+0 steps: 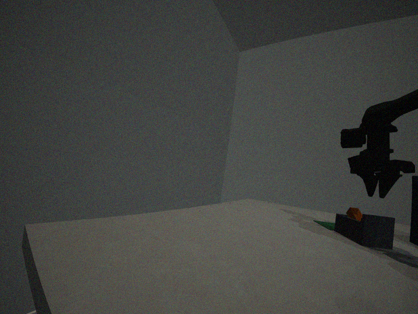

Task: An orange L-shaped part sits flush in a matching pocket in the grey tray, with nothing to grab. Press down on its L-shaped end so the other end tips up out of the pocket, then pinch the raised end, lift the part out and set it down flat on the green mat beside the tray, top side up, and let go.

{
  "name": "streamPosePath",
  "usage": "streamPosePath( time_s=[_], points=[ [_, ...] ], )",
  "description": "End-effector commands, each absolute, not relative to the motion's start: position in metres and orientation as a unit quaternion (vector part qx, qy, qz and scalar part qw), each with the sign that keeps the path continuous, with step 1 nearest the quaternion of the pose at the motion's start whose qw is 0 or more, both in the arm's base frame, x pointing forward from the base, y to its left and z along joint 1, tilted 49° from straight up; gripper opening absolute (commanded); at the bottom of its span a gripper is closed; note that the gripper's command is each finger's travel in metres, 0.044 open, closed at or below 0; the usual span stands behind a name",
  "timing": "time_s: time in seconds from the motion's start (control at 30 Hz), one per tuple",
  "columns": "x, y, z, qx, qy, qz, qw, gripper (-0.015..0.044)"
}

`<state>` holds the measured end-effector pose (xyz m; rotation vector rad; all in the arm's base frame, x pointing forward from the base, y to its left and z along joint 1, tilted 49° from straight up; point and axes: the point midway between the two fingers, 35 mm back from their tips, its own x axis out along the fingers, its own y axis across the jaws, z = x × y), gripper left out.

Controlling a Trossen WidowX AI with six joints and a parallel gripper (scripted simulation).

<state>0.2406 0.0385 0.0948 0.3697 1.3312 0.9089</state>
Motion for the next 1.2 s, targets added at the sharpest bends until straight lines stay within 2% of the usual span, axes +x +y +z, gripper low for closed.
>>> streamPosePath(
  time_s=[0.0, 0.23, 0.47, 1.17],
  points=[
    [0.245, 0.035, 0.091, 0.211, 0.62, 0.362, 0.664, 0.028],
    [0.263, 0.015, 0.07, 0.425, 0.709, 0.126, 0.548, 0.028],
    [0.276, -0.005, 0.048, 0.581, 0.714, -0.115, 0.374, 0.028],
    [0.275, 0.018, 0.025, 0.584, 0.713, -0.121, 0.369, 0.028]
  ],
)
